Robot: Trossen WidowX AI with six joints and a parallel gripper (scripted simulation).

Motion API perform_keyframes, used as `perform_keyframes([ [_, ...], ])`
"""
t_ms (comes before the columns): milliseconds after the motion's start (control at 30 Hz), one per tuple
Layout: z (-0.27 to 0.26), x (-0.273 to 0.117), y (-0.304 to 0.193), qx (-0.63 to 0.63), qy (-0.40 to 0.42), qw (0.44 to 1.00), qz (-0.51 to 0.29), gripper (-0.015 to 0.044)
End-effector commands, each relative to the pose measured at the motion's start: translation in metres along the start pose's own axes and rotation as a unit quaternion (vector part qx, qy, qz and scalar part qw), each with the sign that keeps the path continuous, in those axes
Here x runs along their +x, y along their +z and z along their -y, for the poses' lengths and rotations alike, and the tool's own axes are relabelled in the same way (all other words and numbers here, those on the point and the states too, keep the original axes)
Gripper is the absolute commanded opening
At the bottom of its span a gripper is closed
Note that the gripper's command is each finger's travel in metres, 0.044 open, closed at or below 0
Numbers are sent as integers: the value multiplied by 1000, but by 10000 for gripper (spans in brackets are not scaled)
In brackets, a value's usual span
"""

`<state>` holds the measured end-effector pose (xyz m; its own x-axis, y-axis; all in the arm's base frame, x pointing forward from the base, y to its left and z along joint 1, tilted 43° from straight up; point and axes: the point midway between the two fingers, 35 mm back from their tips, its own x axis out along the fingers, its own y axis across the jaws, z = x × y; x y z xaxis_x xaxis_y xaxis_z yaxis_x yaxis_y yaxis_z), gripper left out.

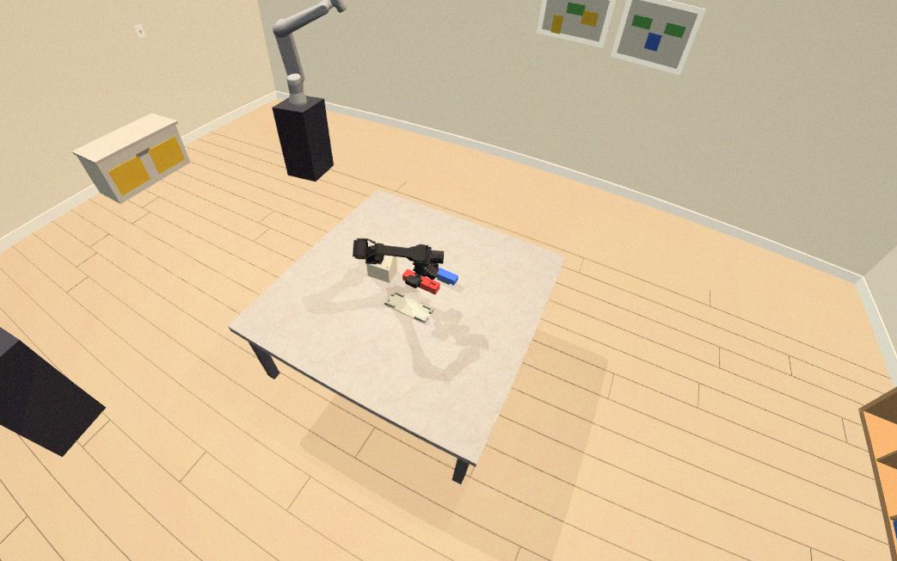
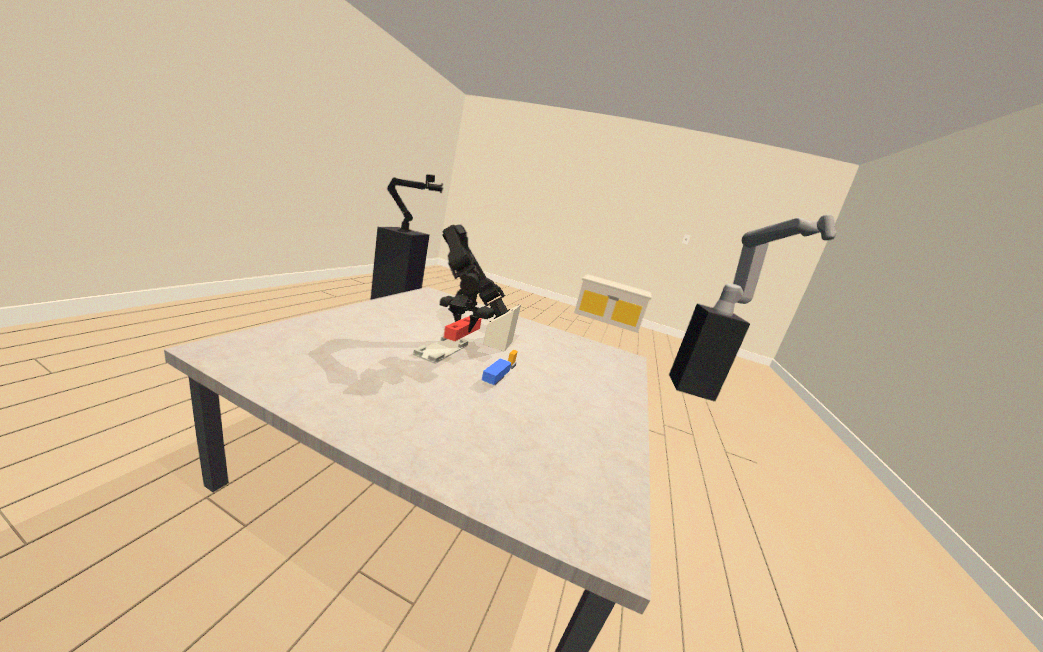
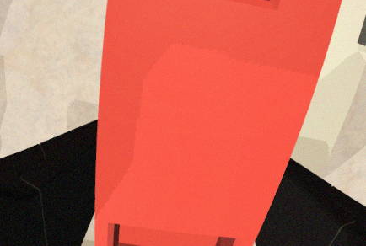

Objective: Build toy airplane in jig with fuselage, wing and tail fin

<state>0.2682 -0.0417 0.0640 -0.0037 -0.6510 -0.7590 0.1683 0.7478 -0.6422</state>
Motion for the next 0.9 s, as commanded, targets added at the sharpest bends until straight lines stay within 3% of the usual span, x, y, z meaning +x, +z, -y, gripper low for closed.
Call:
perform_keyframes([
  [0,12,5,-2,-3,-1,1000,1,0],
  [867,86,36,-24,-3,-19,1000,1,0],
])
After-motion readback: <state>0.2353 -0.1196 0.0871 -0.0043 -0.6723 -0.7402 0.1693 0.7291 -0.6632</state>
